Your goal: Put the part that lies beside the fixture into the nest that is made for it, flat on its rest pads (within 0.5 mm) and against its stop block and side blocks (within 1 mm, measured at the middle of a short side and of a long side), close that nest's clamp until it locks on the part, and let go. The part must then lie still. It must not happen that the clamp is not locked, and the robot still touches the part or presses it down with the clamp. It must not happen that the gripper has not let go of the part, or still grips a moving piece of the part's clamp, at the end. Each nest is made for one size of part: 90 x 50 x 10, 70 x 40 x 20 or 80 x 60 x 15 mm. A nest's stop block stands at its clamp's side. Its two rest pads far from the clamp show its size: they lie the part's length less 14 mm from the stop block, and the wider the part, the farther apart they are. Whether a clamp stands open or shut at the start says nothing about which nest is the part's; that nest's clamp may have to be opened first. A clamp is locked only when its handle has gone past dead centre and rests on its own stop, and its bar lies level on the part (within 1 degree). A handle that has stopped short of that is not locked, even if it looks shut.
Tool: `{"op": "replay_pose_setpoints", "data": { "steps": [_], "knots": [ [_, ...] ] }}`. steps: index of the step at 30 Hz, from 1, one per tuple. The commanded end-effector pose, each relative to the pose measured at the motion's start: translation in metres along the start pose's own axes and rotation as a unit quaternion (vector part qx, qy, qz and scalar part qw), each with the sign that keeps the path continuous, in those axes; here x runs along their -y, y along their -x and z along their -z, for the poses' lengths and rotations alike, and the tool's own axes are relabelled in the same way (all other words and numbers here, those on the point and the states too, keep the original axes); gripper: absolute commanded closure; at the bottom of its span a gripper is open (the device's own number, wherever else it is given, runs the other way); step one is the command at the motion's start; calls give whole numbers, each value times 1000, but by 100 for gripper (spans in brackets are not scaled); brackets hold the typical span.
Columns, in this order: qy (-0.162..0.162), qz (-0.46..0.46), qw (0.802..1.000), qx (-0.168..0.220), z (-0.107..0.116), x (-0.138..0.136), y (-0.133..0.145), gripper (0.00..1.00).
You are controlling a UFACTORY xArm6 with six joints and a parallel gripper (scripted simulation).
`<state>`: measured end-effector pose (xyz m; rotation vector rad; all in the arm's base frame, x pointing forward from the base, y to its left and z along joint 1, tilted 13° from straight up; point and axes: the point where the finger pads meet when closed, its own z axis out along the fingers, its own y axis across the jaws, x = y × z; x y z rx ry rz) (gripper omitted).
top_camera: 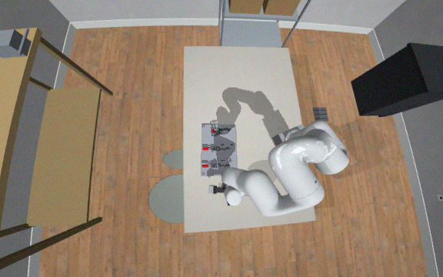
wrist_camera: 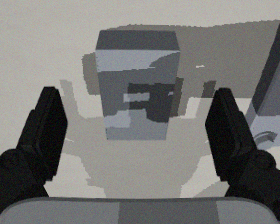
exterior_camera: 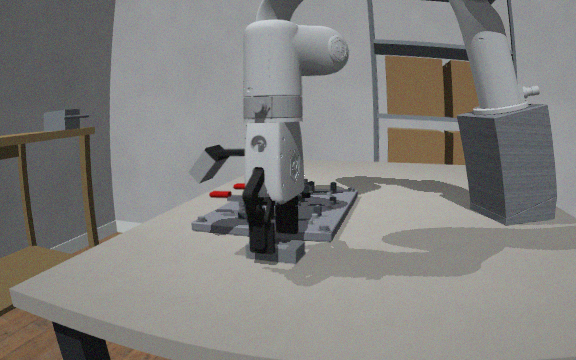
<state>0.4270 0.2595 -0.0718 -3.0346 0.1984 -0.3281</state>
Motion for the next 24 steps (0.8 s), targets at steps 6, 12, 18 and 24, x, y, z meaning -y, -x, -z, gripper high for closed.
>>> {"op": "replay_pose_setpoints", "data": {
  "steps": [6,12,18,24],
  "knots": [
    [-1,0,1000,-2,-7,1,-1,0],
    [-1,0,1000,-2,-8,1,-1,0],
    [-1,0,1000,-2,-8,1,-1,0],
    [-1,0,1000,-2,-8,1,-1,0]
  ]
}}
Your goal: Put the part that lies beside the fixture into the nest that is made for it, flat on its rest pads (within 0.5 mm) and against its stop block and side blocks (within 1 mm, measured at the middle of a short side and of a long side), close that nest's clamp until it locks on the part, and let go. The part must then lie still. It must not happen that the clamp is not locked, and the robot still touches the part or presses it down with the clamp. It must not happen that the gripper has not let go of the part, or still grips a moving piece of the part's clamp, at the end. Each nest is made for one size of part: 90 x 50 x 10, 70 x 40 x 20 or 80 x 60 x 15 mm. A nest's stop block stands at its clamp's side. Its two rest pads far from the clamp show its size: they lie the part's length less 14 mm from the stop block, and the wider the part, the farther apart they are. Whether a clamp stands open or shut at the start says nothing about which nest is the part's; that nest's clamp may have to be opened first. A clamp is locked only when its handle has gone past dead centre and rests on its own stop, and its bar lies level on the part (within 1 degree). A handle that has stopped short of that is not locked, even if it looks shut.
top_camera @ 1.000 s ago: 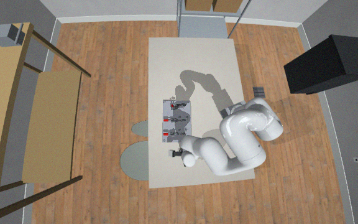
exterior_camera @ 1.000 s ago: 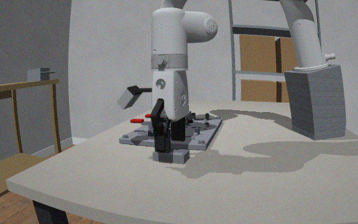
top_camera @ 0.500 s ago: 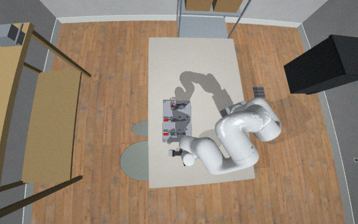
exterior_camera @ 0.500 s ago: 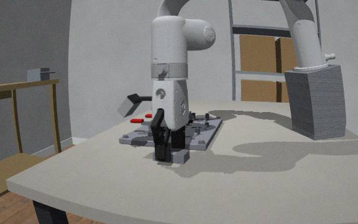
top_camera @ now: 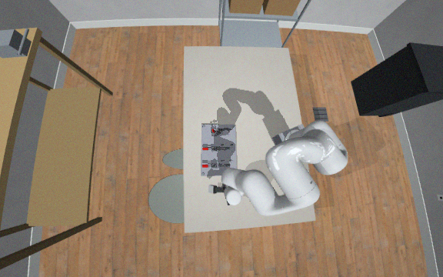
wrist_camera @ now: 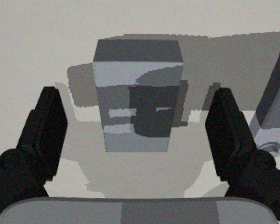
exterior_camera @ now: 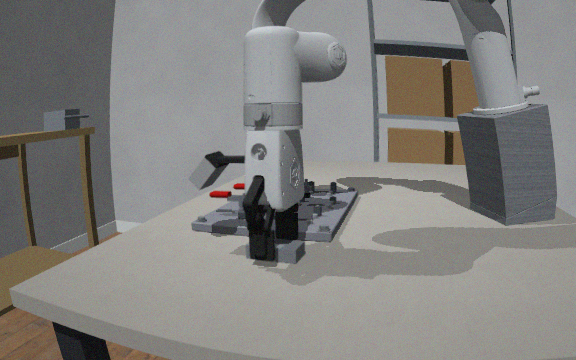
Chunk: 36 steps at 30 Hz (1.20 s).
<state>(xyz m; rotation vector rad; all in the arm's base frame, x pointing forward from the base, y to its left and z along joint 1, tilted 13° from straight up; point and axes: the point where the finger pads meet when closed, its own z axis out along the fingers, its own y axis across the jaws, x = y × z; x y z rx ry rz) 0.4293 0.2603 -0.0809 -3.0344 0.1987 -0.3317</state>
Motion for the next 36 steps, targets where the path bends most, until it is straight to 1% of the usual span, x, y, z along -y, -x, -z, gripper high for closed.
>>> {"op": "replay_pose_setpoints", "data": {
  "steps": [1,2,3,36],
  "knots": [
    [-1,0,1000,-1,1,1,-1,0],
    [-1,0,1000,-1,1,1,-1,0],
    [-1,0,1000,-1,1,1,-1,100],
    [-1,0,1000,-1,1,1,-1,100]
  ]
}}
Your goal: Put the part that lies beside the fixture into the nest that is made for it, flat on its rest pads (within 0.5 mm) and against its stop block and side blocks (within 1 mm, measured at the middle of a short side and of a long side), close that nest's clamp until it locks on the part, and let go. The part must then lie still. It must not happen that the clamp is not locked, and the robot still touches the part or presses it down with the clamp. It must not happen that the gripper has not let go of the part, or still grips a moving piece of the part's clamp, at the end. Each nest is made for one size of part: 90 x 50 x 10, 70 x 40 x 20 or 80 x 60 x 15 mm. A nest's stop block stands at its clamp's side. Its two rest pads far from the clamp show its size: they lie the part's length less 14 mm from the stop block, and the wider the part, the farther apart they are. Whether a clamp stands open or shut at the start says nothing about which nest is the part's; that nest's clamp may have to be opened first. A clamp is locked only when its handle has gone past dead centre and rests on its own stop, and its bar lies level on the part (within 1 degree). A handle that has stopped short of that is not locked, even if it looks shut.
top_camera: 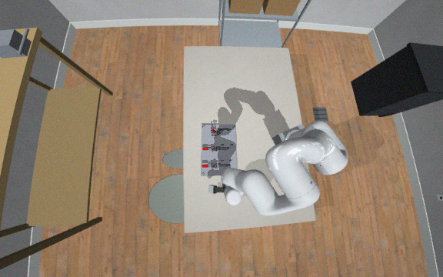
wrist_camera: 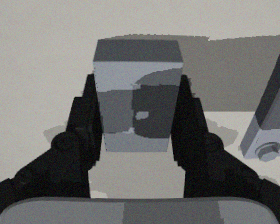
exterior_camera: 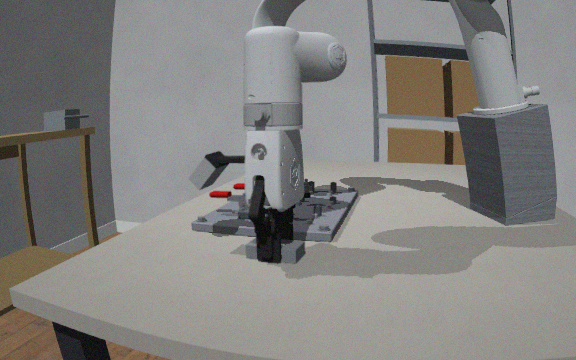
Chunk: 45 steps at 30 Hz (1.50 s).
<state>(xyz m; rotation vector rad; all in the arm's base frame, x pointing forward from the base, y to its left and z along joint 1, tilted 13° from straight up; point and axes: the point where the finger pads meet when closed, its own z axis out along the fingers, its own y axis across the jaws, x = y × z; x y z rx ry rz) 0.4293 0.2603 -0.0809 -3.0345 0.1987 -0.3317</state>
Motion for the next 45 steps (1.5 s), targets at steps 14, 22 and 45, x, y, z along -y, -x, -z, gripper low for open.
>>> {"op": "replay_pose_setpoints", "data": {
  "steps": [14,22,45],
  "knots": [
    [-1,0,1000,-1,2,1,-1,100],
    [-1,0,1000,-1,11,1,-1,100],
    [-1,0,1000,-1,82,1,-1,100]
  ]
}}
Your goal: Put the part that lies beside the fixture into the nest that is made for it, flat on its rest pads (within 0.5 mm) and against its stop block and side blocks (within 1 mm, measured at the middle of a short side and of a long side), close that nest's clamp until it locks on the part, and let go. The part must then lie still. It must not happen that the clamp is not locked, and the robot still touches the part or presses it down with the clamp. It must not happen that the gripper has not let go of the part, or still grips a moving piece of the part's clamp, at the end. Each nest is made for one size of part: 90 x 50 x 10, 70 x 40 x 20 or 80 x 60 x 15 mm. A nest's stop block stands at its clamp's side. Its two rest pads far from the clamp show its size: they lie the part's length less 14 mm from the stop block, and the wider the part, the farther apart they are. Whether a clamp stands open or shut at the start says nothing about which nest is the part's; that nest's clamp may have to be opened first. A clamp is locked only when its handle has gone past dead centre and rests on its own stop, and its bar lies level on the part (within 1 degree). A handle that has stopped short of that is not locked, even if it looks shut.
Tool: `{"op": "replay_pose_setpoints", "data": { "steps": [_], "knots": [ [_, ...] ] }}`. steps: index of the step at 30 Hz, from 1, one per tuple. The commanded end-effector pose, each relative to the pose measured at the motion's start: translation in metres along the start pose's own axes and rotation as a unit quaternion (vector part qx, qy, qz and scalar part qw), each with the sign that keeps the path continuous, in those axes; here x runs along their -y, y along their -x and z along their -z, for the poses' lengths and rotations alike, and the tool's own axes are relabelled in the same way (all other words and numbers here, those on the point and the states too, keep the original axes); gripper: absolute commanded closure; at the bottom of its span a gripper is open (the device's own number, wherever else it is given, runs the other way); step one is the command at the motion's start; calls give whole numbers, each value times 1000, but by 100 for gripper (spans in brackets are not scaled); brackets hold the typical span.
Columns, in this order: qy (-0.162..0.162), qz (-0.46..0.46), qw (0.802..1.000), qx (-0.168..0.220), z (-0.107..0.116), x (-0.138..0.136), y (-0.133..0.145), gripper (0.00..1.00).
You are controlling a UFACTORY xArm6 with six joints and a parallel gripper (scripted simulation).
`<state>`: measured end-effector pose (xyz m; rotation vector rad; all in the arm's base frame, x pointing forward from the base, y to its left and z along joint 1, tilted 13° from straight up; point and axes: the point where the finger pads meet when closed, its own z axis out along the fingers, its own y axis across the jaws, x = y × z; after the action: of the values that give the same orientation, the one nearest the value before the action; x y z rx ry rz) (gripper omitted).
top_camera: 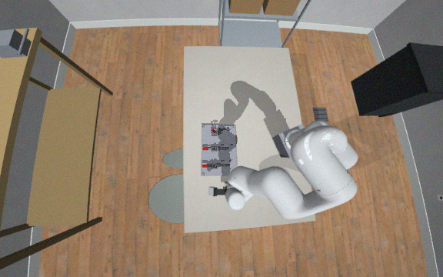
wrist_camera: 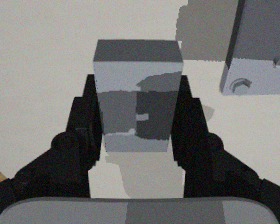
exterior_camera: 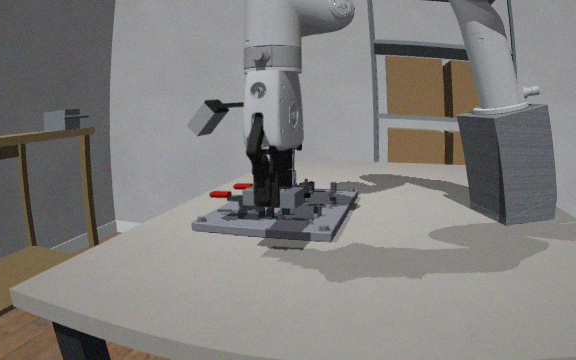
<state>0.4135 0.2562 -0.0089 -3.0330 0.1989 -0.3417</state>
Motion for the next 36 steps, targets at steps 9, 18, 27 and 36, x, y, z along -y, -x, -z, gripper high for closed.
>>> {"op": "replay_pose_setpoints", "data": {
  "steps": [9,18,27,36],
  "knots": [
    [-1,0,1000,2,36,0,-1,100],
    [-1,0,1000,2,46,0,-1,100],
    [-1,0,1000,2,47,0,-1,100],
    [-1,0,1000,2,47,0,-1,100]
  ]
}}
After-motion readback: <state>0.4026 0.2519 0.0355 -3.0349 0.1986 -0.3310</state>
